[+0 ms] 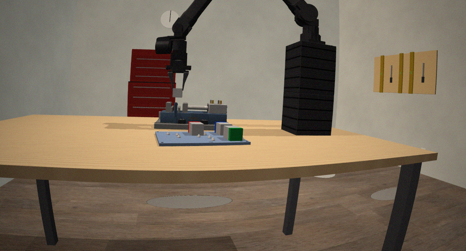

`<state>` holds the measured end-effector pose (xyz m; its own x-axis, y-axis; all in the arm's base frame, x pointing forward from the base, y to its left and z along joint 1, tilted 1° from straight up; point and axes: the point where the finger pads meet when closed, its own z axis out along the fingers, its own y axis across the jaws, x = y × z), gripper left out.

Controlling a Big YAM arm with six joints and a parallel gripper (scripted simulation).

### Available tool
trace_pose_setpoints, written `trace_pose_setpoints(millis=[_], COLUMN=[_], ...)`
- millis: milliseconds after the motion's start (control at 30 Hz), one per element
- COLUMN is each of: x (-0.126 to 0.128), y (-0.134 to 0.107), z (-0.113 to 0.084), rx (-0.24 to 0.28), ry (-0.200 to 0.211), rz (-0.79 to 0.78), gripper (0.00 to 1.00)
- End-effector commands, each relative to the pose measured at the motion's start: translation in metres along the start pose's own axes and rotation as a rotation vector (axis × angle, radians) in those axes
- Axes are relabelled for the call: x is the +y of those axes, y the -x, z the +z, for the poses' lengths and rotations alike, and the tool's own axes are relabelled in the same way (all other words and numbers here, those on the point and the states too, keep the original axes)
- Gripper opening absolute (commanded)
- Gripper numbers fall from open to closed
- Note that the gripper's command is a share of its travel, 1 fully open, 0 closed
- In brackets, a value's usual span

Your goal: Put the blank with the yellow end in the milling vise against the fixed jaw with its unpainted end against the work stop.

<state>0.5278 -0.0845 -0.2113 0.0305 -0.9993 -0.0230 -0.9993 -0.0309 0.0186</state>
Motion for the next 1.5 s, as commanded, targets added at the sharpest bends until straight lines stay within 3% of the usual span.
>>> trace_pose_setpoints(millis=[0, 133, 267, 367, 400, 533, 733, 967, 1467], x=[-0.028, -0.037, -0.028, -0.028, -0.043, -0.043, -0.032, -0.038, -0.037], y=[-0.003, -0.004, -0.002, -0.002, -0.005, -0.004, -0.002, -0.003, -0.003], z=[-0.002, -0.015, 0.004, 0.004, -0.021, -0.019, 0.003, -0.006, -0.003], rx=[0.008, 0.014, 0.008, 0.008, 0.017, 0.017, 0.01, 0.014, 0.013], ry=[-0.053, -0.082, -0.053, -0.053, -0.099, -0.099, -0.063, -0.081, -0.078], rz=[-0.014, -0.014, -0.014, -0.014, -0.015, -0.015, -0.014, -0.014, -0.014], gripper=[0.0, 0.0, 0.0, 0.0, 0.0, 0.0, 0.0, 0.0, 0.0])
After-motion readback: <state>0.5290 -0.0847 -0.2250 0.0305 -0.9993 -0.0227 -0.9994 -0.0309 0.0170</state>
